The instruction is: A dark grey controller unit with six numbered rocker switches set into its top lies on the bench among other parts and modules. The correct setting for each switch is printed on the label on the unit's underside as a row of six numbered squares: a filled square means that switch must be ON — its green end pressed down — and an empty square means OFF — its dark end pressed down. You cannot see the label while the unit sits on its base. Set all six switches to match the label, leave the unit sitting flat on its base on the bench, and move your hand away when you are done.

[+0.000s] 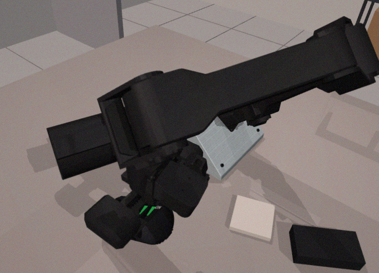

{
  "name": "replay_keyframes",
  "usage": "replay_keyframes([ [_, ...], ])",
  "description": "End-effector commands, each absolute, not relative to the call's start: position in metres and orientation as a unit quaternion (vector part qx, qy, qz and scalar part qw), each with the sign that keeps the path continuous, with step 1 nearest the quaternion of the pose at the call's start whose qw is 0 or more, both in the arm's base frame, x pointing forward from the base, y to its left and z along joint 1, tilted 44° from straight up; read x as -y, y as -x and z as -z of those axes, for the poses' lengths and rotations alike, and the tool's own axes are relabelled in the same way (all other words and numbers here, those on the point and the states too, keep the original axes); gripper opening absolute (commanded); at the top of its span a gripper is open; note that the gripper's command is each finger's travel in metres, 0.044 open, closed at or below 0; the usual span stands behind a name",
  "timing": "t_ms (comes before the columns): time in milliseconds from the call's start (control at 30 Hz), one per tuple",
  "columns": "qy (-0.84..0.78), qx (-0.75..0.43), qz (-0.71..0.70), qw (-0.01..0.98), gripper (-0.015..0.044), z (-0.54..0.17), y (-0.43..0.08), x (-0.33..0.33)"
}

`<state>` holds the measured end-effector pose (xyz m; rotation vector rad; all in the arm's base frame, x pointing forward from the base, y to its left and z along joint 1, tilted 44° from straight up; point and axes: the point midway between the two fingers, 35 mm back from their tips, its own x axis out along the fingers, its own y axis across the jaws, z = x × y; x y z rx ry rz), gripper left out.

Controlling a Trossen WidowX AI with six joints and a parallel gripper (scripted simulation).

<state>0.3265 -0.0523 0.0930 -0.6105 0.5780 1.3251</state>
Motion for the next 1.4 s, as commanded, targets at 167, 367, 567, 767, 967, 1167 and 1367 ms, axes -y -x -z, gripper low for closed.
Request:
replay_keyframes([
  [167,0.274,-0.254,-0.595,0.711,0.0336,-0.093,-0.327,0.063],
  [367,0.271,-0.25,-0.597,0.712,0.0336,-0.092,-0.326,0.068],
  [567,0.267,-0.246,-0.599,0.714,0.0336,-0.09,-0.326,0.073],
  [767,0.264,-0.242,-0.6,0.715,0.0336,-0.089,-0.325,0.078],
  [967,0.26,-0.237,-0.602,0.717,0.0336,-0.087,-0.325,0.082],
  [1167,0.256,-0.233,-0.603,0.718,0.0336,-0.085,-0.324,0.087],
  [1367,0.252,-0.228,-0.605,0.72,0.0336,-0.083,-0.323,0.092],
])
